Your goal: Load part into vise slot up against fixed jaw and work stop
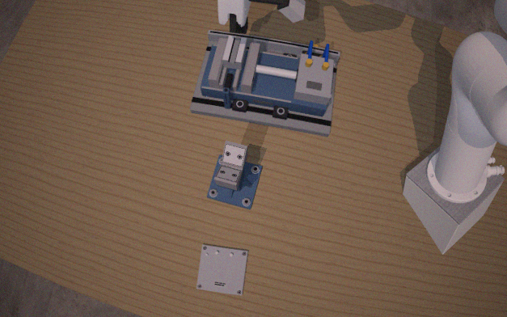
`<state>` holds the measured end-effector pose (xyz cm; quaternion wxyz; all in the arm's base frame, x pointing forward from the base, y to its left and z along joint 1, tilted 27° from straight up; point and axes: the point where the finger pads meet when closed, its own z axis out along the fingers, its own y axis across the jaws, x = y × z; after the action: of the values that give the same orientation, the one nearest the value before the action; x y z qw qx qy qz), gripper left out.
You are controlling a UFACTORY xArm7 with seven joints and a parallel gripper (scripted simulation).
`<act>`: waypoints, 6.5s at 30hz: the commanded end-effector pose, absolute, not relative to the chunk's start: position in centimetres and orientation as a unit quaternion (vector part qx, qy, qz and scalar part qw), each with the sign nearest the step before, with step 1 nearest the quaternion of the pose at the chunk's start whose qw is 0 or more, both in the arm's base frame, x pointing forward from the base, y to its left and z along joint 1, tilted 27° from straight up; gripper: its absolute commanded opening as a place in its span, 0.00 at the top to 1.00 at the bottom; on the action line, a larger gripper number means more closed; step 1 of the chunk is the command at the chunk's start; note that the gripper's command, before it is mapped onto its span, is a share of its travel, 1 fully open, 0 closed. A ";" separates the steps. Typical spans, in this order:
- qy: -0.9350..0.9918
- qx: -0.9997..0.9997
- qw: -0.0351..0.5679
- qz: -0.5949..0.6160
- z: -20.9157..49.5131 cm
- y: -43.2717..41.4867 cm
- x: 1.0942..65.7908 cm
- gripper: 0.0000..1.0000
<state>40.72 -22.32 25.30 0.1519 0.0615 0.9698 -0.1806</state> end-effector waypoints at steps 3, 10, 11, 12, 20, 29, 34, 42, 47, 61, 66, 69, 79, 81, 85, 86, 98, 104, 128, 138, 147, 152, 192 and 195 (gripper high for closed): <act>0.969 0.061 0.154 -0.181 25.5 -22.3 40.8 1.00; 0.969 0.061 0.154 -0.181 25.4 -22.3 40.8 1.00; 0.969 0.061 0.154 -0.181 25.4 -22.3 40.8 1.00; 0.969 0.061 0.154 -0.181 25.4 -22.3 40.8 1.00; 0.969 0.061 0.154 -0.181 25.4 -22.3 40.8 1.00; 0.969 0.061 0.154 -0.181 25.2 -22.4 40.9 1.00; 0.969 0.061 0.154 -0.181 25.1 -22.5 40.9 1.00; 0.969 0.061 0.154 -0.181 24.9 -22.5 41.0 1.00; 0.969 0.061 0.154 -0.181 24.8 -22.6 41.0 1.00; 0.969 0.061 0.154 -0.181 24.6 -22.7 41.1 1.00; 0.969 0.061 0.154 -0.181 24.6 -22.7 41.1 1.00; 0.969 0.061 0.154 -0.181 24.6 -22.7 41.1 1.00; 0.969 0.061 0.154 -0.181 24.6 -22.7 41.1 1.00; 0.969 0.061 0.154 -0.181 24.6 -22.7 41.1 1.00; 0.969 0.061 0.154 -0.181 24.6 -22.7 41.1 1.00; 0.969 0.061 0.154 -0.181 24.6 -22.7 41.1 1.00; 0.969 0.061 0.154 -0.181 24.6 -22.7 41.1 1.00; 0.969 0.061 0.154 -0.181 24.6 -22.6 41.1 1.00; 0.969 0.061 0.154 -0.181 24.5 -22.5 41.1 1.00; 0.969 0.061 0.154 -0.181 24.4 -22.3 41.2 1.00; 0.969 0.061 0.154 -0.181 24.4 -22.1 41.2 1.00; 0.969 0.061 0.154 -0.181 24.4 -22.1 41.2 1.00; 0.969 0.061 0.154 -0.181 24.0 -21.1 41.4 1.00; 0.969 0.061 0.154 -0.181 24.0 -21.0 41.4 1.00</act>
<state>41.28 -21.17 23.87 0.1519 0.0616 0.9698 -0.1806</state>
